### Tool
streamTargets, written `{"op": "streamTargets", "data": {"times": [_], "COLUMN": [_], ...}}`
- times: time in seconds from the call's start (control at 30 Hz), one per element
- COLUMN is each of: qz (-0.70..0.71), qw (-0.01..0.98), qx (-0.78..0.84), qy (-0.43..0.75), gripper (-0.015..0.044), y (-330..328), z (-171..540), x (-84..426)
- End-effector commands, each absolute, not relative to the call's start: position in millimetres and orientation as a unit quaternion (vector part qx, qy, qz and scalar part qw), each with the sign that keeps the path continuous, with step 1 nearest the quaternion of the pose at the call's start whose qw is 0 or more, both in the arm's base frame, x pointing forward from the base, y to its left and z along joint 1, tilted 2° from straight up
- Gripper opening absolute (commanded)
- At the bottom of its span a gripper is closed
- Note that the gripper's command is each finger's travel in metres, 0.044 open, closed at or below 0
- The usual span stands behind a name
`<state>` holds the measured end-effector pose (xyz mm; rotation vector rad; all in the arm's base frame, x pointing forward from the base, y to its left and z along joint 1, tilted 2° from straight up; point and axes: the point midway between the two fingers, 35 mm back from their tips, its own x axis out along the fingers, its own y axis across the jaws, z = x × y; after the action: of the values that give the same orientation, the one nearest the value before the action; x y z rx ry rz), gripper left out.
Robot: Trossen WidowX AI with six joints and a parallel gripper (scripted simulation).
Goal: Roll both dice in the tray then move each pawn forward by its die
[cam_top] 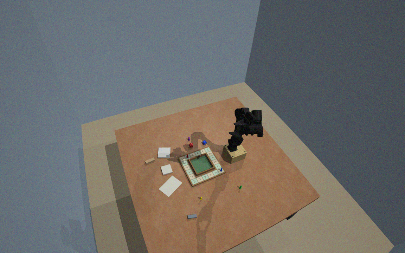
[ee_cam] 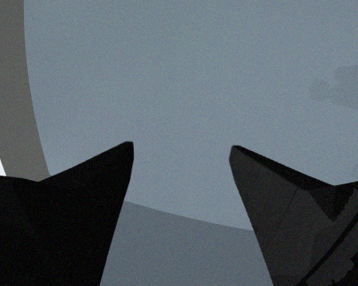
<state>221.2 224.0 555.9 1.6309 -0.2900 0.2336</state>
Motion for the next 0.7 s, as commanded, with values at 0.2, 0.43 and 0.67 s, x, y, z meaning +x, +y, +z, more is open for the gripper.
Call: {"op": "streamTargets", "data": {"times": [0.2,0.43,0.67], "qz": [0.054,-0.018,-0.090], "qw": [0.831,0.929,0.981], "qx": [0.533,0.349,0.168], "qy": [-0.152,-0.118,-0.028], "gripper": [0.0275,0.0275,0.0275], "y": [227,201,146], "z": [521,468,397], "x": [295,371,439]}}
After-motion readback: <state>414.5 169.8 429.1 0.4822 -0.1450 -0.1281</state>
